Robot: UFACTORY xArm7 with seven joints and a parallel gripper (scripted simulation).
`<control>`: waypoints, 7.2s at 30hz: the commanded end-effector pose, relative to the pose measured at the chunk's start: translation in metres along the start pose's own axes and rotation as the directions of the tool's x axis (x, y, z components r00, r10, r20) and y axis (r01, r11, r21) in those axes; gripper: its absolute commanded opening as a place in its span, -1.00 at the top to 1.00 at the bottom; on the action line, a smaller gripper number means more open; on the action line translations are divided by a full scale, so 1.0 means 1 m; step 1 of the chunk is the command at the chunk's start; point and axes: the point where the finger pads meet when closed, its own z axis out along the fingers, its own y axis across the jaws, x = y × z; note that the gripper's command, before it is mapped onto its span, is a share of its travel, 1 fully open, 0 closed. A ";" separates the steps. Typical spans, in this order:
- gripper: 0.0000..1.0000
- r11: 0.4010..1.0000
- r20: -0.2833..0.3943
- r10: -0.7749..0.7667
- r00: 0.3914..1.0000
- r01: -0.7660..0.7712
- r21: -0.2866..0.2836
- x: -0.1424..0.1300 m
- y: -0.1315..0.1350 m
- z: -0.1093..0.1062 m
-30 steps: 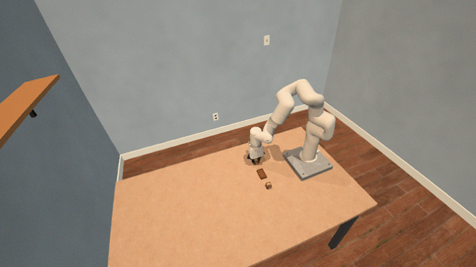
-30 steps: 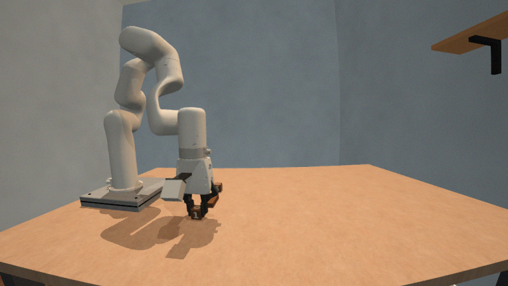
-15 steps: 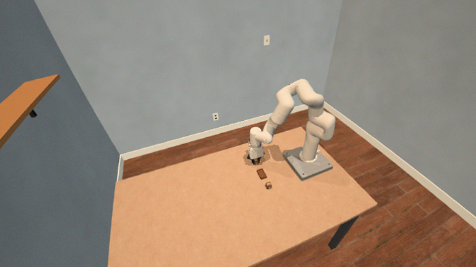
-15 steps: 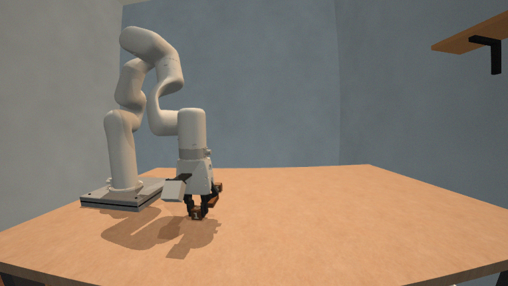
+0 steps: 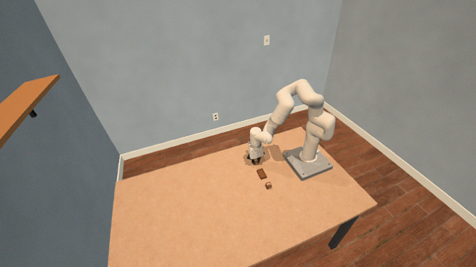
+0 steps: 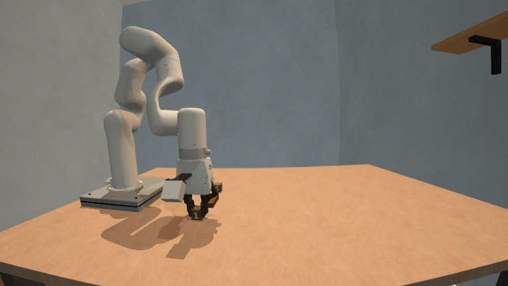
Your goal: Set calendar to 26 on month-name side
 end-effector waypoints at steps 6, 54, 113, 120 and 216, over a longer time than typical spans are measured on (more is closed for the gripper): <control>0.43 1.000 0.000 0.000 1.000 0.000 0.003 0.000 -0.001 -0.001; 0.43 1.000 0.000 0.000 1.000 0.000 0.003 0.002 -0.003 0.001; 0.43 1.000 0.000 0.000 1.000 0.000 0.003 0.002 -0.003 0.003; 0.43 1.000 0.000 0.000 1.000 0.000 0.003 0.002 -0.003 0.003; -1.00 1.000 0.000 0.000 1.000 0.000 0.003 0.002 -0.003 -0.087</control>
